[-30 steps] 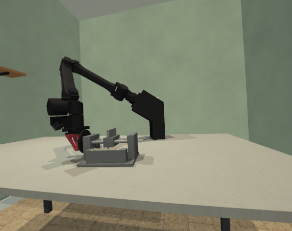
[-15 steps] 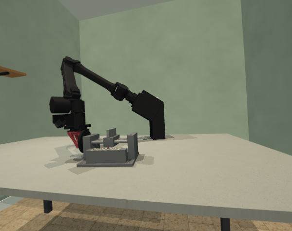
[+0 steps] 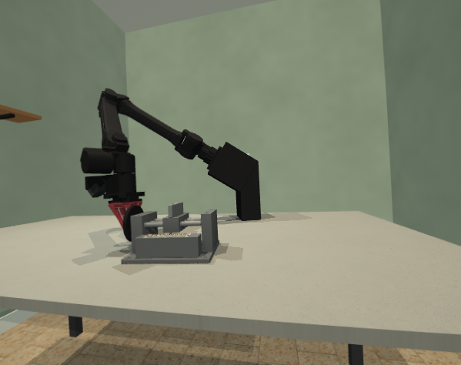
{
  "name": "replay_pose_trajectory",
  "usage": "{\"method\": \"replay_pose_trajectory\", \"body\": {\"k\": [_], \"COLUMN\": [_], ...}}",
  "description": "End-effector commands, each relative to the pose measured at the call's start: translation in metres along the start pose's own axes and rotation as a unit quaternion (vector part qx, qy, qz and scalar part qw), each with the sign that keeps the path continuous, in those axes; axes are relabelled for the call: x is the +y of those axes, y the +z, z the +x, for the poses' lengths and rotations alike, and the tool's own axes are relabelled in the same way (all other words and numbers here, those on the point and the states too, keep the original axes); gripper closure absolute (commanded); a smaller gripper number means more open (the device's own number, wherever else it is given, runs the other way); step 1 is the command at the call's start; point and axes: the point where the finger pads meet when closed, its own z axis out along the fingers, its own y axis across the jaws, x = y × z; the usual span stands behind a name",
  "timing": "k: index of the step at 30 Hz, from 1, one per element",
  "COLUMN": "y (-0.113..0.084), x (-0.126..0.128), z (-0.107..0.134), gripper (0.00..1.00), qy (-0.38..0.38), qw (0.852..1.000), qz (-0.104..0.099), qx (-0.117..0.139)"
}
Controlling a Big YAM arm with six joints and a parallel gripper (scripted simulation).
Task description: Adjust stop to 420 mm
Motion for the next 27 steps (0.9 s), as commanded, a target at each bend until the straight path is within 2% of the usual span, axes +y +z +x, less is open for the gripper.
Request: {"method": "replay_pose_trajectory", "body": {"k": [1,4,13,17,20,22,27], "y": [-0.006,-0.018,-0.031,-0.024,-0.035,-0.041,-0.048], "x": [-0.007,0.001,0.000,-0.008,0.003,0.013,0.017], "z": [-0.008,-0.001,-0.001,-0.008,-0.002,-0.009,-0.009], "gripper": [0.94,0.94,0.94,0.94,0.94,0.94,0.94], "qy": [0.008,0.001,0.001,0.009,0.003,0.010,0.011], "qw": [1.000,1.000,1.000,1.000,1.000,1.000,1.000], "qz": [0.005,-0.005,-0.005,0.006,-0.007,-0.012,-0.012], "qx": [-0.007,-0.004,-0.004,-0.007,-0.005,-0.008,-0.008]}}
